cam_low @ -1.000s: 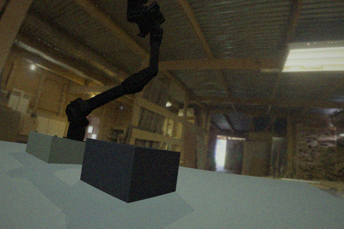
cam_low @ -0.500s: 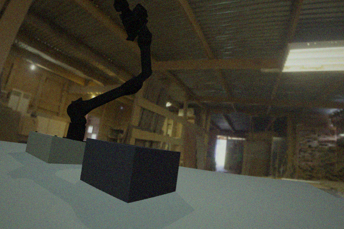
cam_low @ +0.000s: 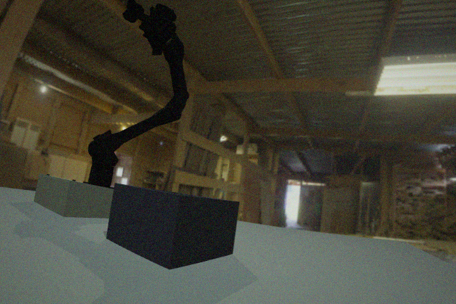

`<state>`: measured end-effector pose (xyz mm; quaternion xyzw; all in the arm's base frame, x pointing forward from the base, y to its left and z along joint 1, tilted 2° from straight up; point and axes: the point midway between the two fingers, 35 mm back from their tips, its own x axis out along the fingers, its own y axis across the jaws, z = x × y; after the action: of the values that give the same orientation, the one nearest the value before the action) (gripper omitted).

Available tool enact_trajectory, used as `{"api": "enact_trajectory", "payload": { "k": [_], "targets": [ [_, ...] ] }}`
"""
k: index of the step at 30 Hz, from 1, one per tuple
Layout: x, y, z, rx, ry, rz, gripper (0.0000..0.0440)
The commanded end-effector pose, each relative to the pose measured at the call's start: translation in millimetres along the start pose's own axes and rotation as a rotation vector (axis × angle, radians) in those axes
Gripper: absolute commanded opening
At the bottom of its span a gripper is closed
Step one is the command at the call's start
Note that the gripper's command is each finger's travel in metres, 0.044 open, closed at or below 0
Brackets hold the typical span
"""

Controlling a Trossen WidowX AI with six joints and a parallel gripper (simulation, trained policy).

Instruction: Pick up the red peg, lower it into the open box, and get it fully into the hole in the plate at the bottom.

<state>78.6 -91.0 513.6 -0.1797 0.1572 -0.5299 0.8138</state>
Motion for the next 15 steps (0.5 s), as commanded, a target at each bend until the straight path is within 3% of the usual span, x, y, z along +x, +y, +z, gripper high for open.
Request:
{"api": "enact_trajectory", "payload": {
  "k": [1, 15],
  "targets": [
    [9, 0, -17, 0.106, 0.042, 0.06, 0.044],
    [40, 26, -73, 0.441, 0.269, 0.304, 0.044]
  ]
}}
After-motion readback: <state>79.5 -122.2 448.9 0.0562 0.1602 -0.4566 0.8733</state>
